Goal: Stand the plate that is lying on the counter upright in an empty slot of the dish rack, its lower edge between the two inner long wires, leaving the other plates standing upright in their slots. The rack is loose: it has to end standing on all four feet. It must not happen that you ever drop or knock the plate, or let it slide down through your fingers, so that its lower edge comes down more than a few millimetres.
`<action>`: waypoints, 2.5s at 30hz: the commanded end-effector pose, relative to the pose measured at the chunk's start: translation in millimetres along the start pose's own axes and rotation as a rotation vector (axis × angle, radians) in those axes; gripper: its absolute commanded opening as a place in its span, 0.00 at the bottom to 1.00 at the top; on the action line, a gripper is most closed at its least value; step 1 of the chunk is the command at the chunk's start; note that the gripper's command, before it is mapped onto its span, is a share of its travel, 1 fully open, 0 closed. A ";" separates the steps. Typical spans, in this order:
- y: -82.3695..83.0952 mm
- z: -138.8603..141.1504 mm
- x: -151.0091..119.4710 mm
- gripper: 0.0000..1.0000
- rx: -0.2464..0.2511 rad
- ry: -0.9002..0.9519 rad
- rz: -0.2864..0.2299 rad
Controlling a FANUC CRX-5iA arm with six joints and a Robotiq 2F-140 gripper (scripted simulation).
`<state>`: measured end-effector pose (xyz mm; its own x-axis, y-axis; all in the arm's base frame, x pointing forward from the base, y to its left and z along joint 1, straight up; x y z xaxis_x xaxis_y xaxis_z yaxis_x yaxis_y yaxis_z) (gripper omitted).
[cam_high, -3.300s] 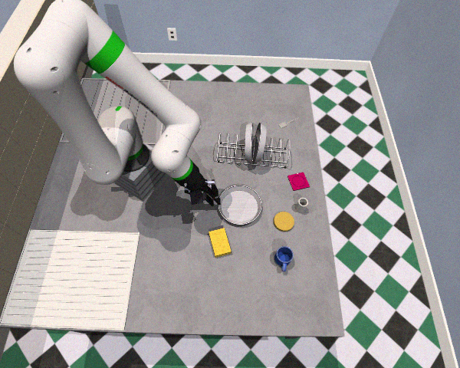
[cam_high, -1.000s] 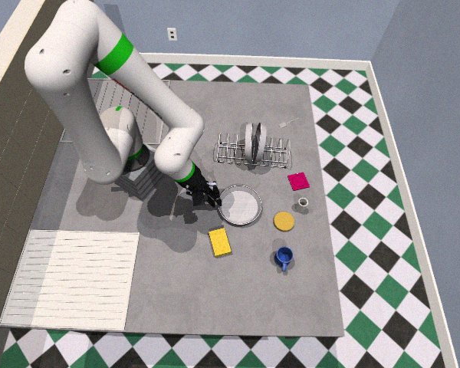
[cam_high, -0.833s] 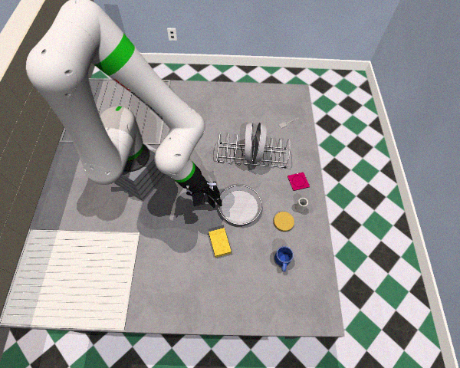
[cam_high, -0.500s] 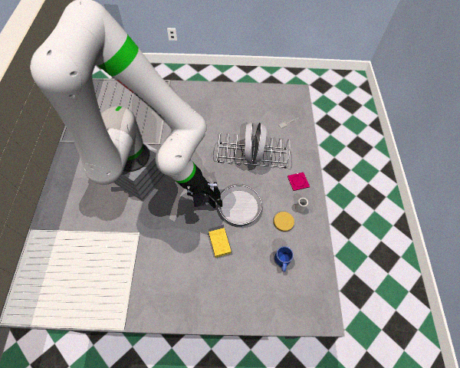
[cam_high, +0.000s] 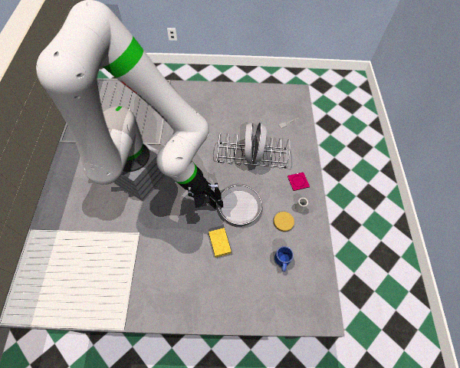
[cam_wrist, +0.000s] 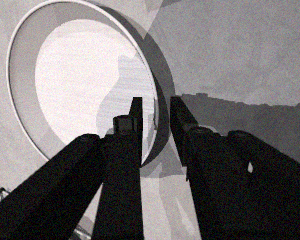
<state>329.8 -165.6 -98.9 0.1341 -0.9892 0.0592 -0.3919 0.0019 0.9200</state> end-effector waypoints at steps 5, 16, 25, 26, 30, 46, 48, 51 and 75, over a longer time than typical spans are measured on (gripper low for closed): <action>-3.3 -0.5 0.4 0.24 0.001 0.000 0.000; -7.8 -0.5 0.4 0.24 0.001 0.000 0.000; -9.7 -0.5 0.4 0.24 0.001 0.000 0.000; -9.9 -0.5 0.4 0.24 0.001 0.000 0.000; -10.6 -0.5 0.4 0.24 0.001 0.000 0.000; -11.7 -0.5 0.4 0.24 0.001 0.000 0.000; -11.7 -0.5 0.4 0.24 0.001 0.000 0.000; -11.7 -0.5 0.4 0.24 0.001 0.000 0.000; -11.7 -0.5 0.4 0.24 0.001 0.000 0.000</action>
<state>334.5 -165.8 -109.8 0.1344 -0.9892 0.0587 -0.3925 0.0012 0.9198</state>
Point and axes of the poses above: the point where the finger pads meet when closed, its own y axis back along the fingers, its own z axis across the jaws, x = y × z, the point moved 3 cm from there along y, back along the fingers, and after that the axes turned 9 degrees about y, right-handed, at the moved point
